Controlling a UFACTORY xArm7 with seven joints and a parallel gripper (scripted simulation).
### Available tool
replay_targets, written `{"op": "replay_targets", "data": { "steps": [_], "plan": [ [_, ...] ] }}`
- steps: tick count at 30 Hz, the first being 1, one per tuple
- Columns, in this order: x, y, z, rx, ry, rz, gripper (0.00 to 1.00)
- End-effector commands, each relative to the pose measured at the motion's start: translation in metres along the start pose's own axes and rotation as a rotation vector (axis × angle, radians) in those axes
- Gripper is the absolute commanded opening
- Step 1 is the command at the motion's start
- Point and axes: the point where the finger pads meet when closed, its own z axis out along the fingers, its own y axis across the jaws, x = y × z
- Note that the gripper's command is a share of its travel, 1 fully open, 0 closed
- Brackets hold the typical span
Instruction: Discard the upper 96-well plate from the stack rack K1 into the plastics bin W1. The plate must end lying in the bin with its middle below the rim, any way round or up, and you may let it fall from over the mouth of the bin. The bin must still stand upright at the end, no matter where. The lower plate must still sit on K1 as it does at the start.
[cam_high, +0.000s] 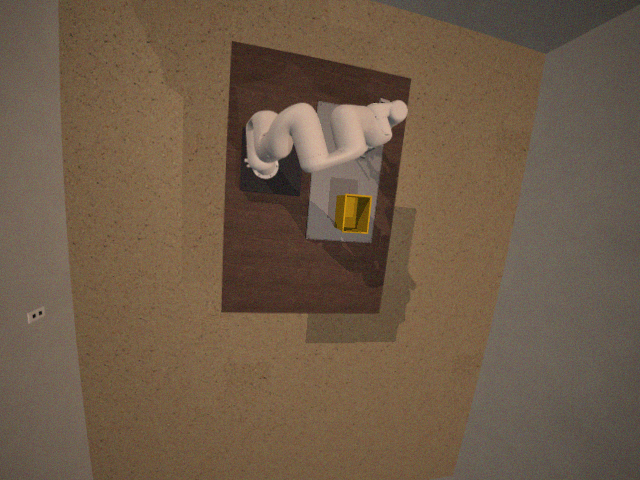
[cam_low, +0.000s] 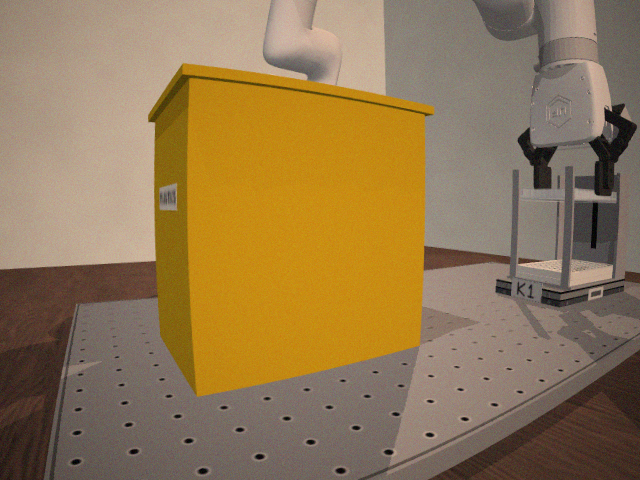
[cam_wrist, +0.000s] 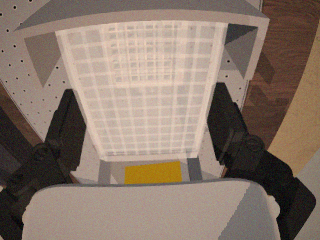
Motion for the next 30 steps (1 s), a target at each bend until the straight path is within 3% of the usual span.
{"op": "replay_targets", "data": {
  "steps": [1,30],
  "plan": [
    [0.001,0.001,-0.006,-0.004,0.002,0.000,0.00],
    [0.001,0.001,-0.051,-0.004,0.002,0.000,0.00]
  ]
}}
